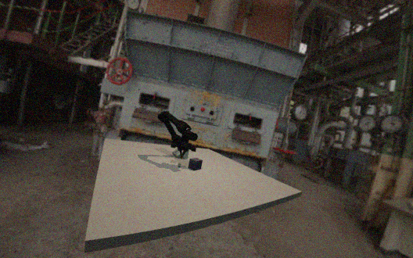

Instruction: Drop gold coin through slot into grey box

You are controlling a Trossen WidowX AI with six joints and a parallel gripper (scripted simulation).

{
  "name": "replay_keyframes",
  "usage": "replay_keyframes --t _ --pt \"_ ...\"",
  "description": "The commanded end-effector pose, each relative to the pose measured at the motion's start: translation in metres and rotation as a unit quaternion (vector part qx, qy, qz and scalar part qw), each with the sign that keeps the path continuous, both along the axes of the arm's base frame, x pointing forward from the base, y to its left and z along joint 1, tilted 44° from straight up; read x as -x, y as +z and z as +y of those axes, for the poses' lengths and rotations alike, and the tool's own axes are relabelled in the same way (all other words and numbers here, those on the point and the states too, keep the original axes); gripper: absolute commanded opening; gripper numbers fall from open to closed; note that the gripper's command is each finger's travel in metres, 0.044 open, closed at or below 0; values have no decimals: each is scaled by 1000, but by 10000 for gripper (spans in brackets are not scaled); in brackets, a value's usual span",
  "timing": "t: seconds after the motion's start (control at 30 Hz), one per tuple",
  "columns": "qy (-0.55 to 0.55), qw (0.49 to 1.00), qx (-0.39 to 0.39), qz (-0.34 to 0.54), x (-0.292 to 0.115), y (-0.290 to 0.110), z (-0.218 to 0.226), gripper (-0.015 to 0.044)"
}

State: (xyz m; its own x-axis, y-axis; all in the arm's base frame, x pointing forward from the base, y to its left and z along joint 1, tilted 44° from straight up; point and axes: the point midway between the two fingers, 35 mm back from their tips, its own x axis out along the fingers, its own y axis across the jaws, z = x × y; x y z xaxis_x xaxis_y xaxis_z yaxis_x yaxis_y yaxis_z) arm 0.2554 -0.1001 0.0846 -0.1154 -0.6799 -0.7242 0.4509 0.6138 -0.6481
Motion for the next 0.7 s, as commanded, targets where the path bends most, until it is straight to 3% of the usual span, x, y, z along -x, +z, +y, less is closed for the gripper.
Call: replay_keyframes --t 0.0,0.5,0.67 --pt "-2 1000 -2 -5 -2 7 6 0" --pt "-4 1000 0 -6 -2 31 28 0" --pt "-57 997 9 -56 -1 32 27 0"
